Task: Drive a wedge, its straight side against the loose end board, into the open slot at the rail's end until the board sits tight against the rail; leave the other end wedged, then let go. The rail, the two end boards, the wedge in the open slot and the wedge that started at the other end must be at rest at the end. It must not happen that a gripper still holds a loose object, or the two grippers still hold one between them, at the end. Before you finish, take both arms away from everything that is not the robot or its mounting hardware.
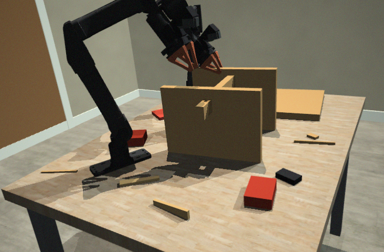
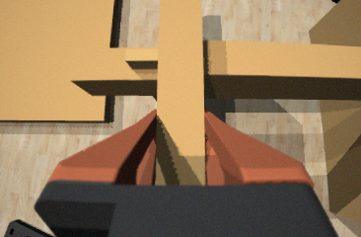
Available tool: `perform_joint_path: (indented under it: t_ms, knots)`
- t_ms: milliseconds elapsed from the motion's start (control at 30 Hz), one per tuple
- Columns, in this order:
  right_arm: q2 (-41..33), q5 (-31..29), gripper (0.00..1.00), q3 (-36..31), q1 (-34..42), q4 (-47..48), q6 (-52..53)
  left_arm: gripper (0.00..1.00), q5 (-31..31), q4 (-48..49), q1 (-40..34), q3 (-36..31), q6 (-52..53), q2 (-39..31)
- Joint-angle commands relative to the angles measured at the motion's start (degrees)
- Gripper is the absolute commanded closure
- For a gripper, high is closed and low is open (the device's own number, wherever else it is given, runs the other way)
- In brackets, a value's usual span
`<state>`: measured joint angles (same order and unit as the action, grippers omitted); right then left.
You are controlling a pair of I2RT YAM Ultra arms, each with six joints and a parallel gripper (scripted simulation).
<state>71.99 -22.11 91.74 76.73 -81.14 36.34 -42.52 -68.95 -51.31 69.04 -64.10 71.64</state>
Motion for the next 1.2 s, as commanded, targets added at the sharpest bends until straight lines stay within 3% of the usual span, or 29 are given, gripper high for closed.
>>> perform_joint_path:
  t_ms: [0,833,1167]
  knots:
    - [-0.9,-0.5,0.60,2.3,-0.2,0.9,0.0,0.60,-1.6,1.4,0.0,0.8,0.6,-1.6]
    - [-0.9,-0.5,0.60,2.3,-0.2,0.9,0.0,0.60,-1.6,-1.9,0.0,3.7,0.3,0.1]
    - [-0.9,-0.5,0.60,2.3,-0.2,0.9,0.0,0.60,-1.5,-13.2,0.1,16.8,0.4,3.3]
